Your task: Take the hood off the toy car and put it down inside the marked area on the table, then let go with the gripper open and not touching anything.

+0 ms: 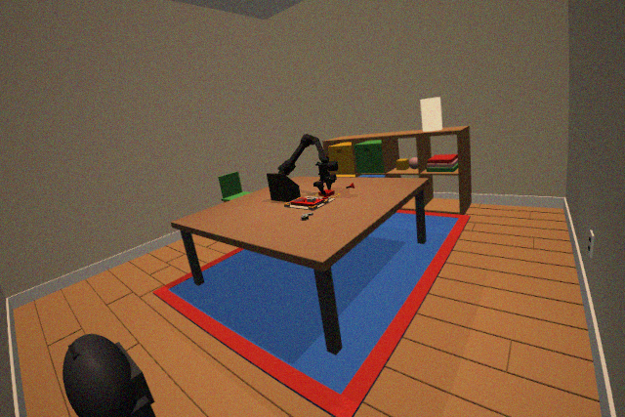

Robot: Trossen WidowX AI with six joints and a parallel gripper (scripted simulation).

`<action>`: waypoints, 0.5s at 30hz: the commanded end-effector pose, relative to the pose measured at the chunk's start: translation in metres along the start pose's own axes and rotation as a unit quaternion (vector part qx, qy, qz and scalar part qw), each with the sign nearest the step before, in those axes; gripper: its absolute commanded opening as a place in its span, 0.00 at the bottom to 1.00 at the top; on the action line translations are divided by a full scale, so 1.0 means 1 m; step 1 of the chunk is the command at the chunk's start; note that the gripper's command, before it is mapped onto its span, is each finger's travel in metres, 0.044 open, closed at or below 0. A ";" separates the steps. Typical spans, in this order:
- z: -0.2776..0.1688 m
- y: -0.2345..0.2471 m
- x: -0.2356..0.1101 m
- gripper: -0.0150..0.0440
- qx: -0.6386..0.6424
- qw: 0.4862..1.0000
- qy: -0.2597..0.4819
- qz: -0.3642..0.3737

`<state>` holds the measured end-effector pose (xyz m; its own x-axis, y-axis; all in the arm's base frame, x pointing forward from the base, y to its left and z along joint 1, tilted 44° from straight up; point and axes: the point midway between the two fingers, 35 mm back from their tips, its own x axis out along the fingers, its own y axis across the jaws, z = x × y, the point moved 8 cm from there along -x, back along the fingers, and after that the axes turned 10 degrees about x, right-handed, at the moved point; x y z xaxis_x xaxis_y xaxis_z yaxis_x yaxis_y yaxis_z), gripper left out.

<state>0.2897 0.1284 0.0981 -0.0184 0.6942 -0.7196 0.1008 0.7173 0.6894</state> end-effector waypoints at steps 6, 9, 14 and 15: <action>0.002 0.000 -0.033 1.00 0.000 1.000 -0.001 -0.003; 0.001 0.000 -0.063 1.00 0.000 1.000 -0.002 -0.003; 0.000 0.000 -0.071 1.00 0.000 1.000 -0.002 -0.003; 0.000 0.000 -0.071 1.00 0.000 1.000 -0.002 -0.003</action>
<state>0.2923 0.0822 0.1446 -0.0080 0.6860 -0.7276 0.1030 0.7243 0.6818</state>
